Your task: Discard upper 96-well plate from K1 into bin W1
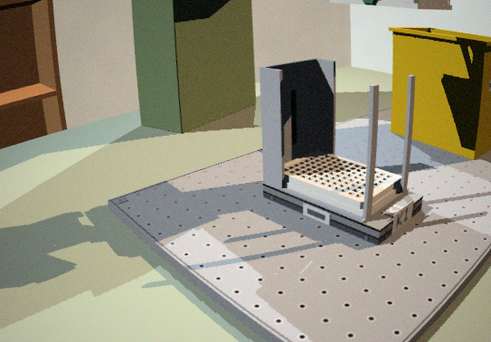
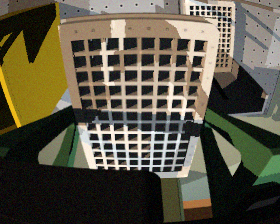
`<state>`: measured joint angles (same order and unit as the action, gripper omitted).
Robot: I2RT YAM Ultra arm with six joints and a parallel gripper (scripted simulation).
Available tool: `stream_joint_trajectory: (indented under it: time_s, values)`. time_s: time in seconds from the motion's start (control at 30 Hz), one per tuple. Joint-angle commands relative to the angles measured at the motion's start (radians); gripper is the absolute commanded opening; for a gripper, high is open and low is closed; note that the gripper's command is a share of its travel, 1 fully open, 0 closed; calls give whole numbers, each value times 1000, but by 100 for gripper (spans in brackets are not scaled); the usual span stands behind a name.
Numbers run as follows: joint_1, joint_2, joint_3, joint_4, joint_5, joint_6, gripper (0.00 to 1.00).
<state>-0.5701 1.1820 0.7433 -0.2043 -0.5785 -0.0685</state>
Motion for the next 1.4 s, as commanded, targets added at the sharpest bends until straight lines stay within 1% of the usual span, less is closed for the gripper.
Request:
stream_joint_trajectory:
  time_s: [0.0, 0.03, 0.1, 0.53, 0.6, 0.97, 1.1, 1.17, 1.37]
  values:
    - [13, -23, -2, 1, 39, 36, 0]
    - [13, -23, -2, 1, 39, 36, 0]
    - [39, -39, -8, -1, 59, 53, 0]
    - [227, -128, -32, -15, 215, 170, 0]
    - [227, -128, -32, -15, 215, 170, 0]
    - [406, -170, -29, -32, 367, 268, 0]
    - [474, -178, -24, -38, 425, 303, 0]
    - [474, -178, -24, -38, 425, 303, 0]
    - [576, -180, -10, -48, 513, 355, 0]
